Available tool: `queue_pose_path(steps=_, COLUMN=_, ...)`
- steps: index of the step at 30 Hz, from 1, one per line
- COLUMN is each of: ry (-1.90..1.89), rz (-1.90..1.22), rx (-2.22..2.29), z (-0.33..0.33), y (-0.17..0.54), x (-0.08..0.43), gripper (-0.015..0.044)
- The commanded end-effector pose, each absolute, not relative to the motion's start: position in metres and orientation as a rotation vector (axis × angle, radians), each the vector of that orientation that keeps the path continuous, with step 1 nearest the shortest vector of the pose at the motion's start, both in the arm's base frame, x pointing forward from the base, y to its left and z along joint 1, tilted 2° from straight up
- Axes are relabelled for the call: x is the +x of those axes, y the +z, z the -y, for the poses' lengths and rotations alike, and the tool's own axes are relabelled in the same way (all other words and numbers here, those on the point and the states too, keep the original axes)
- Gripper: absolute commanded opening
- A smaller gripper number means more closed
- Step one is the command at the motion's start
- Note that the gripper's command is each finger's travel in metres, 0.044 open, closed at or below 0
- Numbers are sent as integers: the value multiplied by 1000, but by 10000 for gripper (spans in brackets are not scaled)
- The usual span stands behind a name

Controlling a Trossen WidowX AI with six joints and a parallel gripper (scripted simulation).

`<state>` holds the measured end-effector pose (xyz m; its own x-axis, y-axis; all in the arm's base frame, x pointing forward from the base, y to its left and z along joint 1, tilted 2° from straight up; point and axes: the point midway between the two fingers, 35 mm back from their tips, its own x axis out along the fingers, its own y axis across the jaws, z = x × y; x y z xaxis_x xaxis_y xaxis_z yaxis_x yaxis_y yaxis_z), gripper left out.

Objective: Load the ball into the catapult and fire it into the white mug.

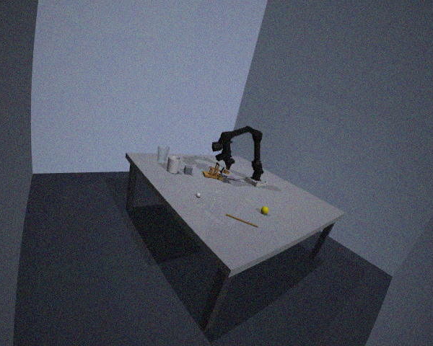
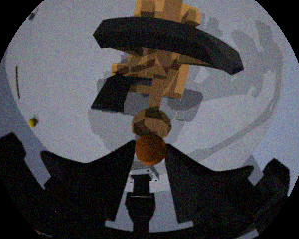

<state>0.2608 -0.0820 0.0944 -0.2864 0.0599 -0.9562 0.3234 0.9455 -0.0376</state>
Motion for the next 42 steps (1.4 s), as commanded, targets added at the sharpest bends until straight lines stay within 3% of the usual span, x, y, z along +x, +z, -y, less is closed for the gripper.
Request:
queue_pose_path(steps=1, ry=-255, rz=-1858, rx=281, z=82, y=88, x=260, gripper=0)
queue_pose_path(steps=11, ry=-263, rz=-1852, rx=282, z=82, y=88, x=261, gripper=0)
queue_pose_path(steps=21, ry=-263, rz=-1846, rx=281, z=82, y=90, x=262, gripper=263)
queue_pose_path(steps=28, ry=-271, rz=-1645, rx=251, z=77, y=180, x=255, gripper=440)
queue_pose_path(steps=31, ry=-273, rz=-1600, rx=245, z=75, y=199, x=250, gripper=440)
queue_pose_path(steps=42, ry=-297, rz=-1328, rx=232, z=104, y=194, x=340, gripper=440)
